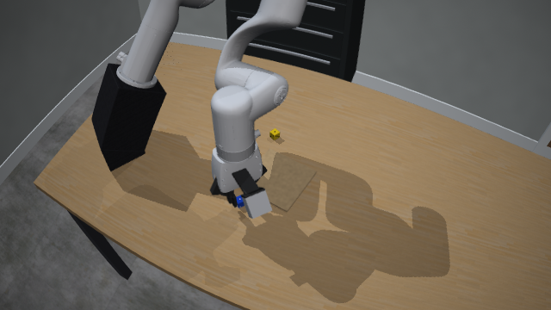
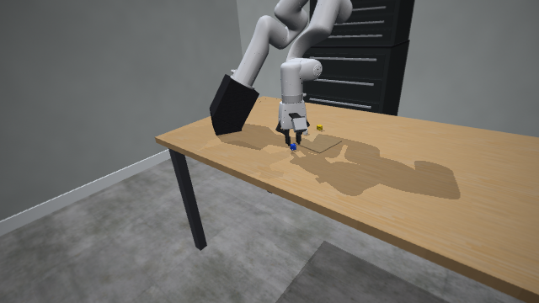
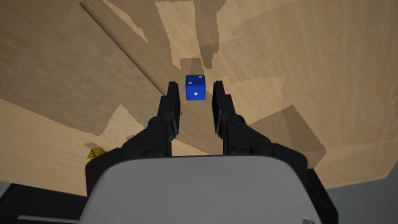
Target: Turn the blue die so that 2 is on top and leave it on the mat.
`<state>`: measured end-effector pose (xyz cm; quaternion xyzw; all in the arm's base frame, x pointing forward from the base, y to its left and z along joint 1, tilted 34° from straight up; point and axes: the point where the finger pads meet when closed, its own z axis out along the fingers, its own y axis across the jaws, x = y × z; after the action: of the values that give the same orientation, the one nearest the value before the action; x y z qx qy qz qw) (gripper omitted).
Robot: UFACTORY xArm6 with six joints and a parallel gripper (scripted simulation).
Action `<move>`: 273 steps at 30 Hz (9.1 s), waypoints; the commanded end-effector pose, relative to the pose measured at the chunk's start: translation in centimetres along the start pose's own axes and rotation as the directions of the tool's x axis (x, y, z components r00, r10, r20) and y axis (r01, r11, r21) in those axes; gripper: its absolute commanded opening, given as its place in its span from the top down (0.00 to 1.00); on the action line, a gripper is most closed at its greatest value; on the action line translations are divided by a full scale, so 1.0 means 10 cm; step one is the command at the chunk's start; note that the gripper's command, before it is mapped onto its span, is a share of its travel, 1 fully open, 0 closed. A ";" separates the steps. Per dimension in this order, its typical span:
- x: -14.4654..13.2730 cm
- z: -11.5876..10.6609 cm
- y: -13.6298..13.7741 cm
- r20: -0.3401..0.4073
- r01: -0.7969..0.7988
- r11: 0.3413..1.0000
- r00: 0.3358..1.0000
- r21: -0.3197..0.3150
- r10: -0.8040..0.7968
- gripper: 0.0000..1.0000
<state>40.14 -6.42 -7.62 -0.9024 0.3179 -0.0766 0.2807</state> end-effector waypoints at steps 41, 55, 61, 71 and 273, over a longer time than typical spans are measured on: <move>0.02 -0.01 0.00 -0.002 0.000 1.000 1.000 0.000 0.000 0.64; 0.02 -0.01 0.00 -0.002 0.000 1.000 1.000 0.000 0.000 0.64; 0.02 -0.01 0.00 -0.002 0.000 1.000 1.000 0.000 0.000 0.64; 0.02 -0.01 0.00 -0.002 0.000 1.000 1.000 0.000 0.000 0.64; -0.25 -0.71 -1.17 -0.630 0.592 0.806 0.627 0.003 -0.458 0.85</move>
<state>42.40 -1.00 4.98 -0.8813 0.0888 -0.4024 0.2314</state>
